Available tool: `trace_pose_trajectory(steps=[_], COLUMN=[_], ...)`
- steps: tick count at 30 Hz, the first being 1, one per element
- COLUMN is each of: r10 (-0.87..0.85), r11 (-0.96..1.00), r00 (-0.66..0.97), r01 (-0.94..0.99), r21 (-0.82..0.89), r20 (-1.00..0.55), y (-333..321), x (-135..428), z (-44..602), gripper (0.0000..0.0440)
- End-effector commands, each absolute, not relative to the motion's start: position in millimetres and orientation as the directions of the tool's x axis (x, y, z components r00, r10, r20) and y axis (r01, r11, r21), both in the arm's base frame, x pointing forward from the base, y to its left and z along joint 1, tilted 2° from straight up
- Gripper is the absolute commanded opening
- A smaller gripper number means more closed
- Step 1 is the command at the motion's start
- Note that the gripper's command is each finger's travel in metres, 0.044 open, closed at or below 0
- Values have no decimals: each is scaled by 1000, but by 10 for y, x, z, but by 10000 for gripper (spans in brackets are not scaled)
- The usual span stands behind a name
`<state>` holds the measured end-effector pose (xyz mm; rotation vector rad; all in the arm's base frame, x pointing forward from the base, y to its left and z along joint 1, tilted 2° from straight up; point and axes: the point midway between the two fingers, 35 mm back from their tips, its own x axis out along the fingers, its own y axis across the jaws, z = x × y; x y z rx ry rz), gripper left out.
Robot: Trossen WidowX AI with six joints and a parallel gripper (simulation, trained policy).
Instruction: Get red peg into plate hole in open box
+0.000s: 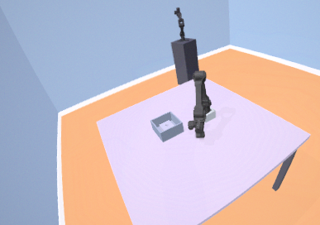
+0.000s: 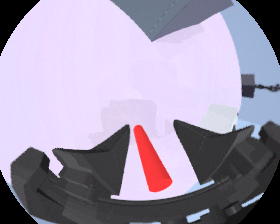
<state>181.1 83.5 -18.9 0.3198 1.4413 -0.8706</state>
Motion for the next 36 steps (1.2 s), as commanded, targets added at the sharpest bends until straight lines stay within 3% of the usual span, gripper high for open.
trace_pose_trajectory(steps=[1,7,9,36], r10=[-331,-349,-359,-475], r11=[668,664,663,615], r00=[-118,-160,-173,-34], r01=[672,653,644,701], r21=[-321,-364,-381,-360], r20=[-936,-923,-917,-879], y=[810,775,761,353], x=[1769,1692,1669,2154], z=[-260,-272,-269,916], gripper=[191,34,0,0])
